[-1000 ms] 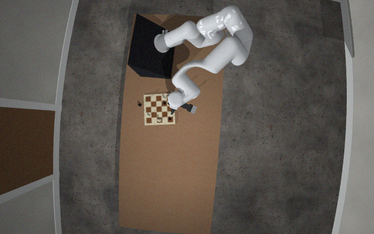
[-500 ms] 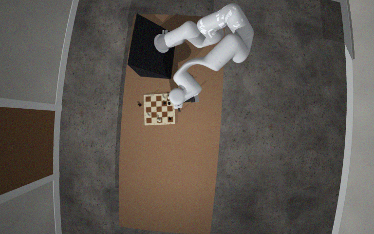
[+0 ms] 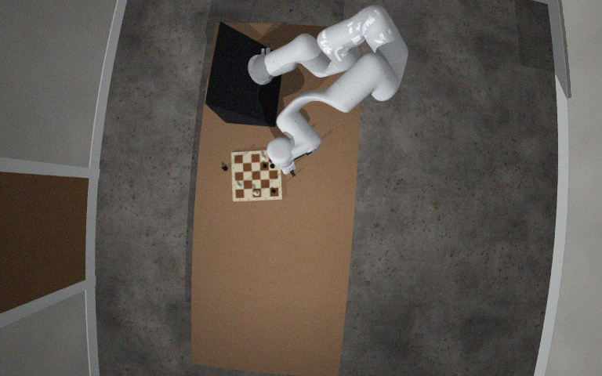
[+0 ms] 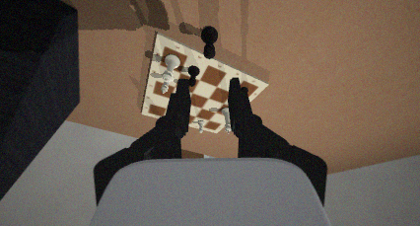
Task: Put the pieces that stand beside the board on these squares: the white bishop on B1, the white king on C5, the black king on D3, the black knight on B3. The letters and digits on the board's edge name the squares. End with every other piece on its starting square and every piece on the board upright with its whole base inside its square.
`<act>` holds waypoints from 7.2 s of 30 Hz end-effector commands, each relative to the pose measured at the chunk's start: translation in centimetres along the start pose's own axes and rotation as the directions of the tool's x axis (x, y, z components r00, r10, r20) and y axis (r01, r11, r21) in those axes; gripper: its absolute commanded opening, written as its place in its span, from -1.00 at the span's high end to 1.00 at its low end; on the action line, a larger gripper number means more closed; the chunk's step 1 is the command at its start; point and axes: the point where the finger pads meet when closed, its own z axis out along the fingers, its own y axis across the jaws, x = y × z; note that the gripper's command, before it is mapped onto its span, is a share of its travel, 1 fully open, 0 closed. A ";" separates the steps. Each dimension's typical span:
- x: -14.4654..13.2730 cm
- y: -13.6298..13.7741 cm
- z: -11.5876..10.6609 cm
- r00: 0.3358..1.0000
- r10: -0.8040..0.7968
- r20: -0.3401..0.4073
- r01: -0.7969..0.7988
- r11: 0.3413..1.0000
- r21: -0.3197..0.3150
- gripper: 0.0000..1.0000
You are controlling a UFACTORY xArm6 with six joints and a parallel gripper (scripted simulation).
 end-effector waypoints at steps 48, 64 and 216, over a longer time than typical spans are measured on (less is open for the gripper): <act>0.0 0.0 3.5 1.000 -0.013 -0.003 0.013 1.000 -0.008 0.16; 0.0 0.0 5.0 1.000 -0.013 -0.003 0.013 1.000 -0.008 0.16; 0.0 0.2 9.4 1.000 -0.013 -0.003 0.013 1.000 -0.008 0.16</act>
